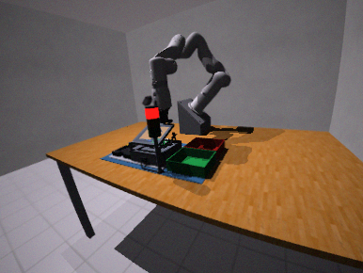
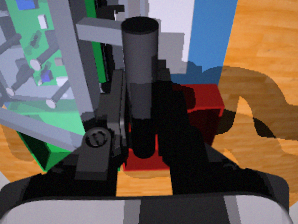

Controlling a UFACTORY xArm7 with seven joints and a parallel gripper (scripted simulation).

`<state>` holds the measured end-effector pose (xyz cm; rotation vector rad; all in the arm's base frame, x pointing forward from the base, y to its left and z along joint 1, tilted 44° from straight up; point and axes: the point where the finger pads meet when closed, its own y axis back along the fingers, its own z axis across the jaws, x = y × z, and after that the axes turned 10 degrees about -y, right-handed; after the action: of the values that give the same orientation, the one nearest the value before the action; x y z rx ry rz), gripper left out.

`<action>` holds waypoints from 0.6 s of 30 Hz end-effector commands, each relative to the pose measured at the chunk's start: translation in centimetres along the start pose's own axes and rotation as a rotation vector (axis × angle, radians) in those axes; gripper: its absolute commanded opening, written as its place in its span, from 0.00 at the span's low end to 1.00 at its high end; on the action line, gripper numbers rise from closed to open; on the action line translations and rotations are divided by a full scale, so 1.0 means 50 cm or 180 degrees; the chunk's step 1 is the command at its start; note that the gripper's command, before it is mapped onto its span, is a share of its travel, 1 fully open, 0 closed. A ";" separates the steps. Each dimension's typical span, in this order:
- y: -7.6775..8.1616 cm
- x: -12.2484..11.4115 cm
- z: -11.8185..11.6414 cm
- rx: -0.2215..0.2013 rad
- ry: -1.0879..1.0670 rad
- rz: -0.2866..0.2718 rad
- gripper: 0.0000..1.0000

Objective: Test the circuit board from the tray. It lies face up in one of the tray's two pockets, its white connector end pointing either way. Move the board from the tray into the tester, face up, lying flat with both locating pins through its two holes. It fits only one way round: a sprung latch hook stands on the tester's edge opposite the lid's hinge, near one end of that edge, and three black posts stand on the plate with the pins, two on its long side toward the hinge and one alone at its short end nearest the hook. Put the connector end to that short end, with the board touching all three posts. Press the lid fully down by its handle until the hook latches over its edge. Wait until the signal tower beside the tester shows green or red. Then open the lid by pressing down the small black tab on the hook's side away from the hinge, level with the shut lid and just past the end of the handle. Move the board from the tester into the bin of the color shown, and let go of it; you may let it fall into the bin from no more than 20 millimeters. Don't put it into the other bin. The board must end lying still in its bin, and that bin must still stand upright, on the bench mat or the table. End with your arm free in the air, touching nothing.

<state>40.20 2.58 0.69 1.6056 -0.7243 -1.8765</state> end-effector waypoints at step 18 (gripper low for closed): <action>0.121 -0.013 -0.083 0.0028 0.0001 0.0001 0.00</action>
<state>43.57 -0.76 4.32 1.6010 -0.7198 -1.8745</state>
